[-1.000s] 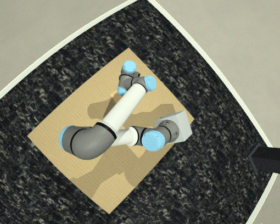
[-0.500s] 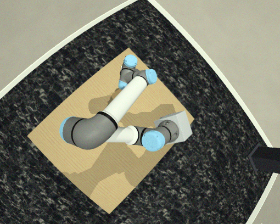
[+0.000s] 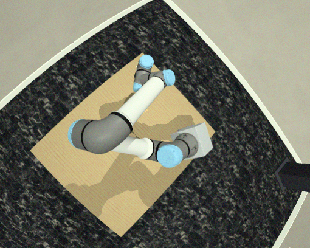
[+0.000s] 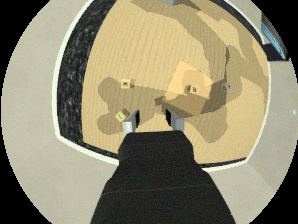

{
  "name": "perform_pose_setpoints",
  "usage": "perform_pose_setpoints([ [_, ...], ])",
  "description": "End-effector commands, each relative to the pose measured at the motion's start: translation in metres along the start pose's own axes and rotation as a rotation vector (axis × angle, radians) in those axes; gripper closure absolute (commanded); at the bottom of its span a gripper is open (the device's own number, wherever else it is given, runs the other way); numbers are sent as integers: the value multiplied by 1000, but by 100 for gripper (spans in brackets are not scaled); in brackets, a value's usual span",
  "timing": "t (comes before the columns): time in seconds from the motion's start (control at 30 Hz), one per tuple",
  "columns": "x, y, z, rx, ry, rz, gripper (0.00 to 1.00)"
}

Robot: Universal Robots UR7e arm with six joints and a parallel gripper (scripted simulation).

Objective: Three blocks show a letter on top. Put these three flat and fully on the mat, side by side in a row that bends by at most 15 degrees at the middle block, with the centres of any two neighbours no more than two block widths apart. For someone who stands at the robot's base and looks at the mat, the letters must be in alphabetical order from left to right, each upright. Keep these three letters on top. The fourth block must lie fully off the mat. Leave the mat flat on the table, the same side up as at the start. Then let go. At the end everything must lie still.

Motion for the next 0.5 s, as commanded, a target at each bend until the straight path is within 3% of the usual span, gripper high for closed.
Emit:
perform_pose_setpoints([
  [0.0,-13,0,6,-3,-139,-3,0],
  [0.47,-38,-4,16,-3,-390,-2,0],
])
Point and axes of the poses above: the point where the finger pads meet when closed, its own y axis back along the fingers, its own x axis across the jaws, z = x × y, the point moved 10 cm from there along y, back along the fingers, and after that the axes turned 8 degrees about -y, right-handed, at the moved point
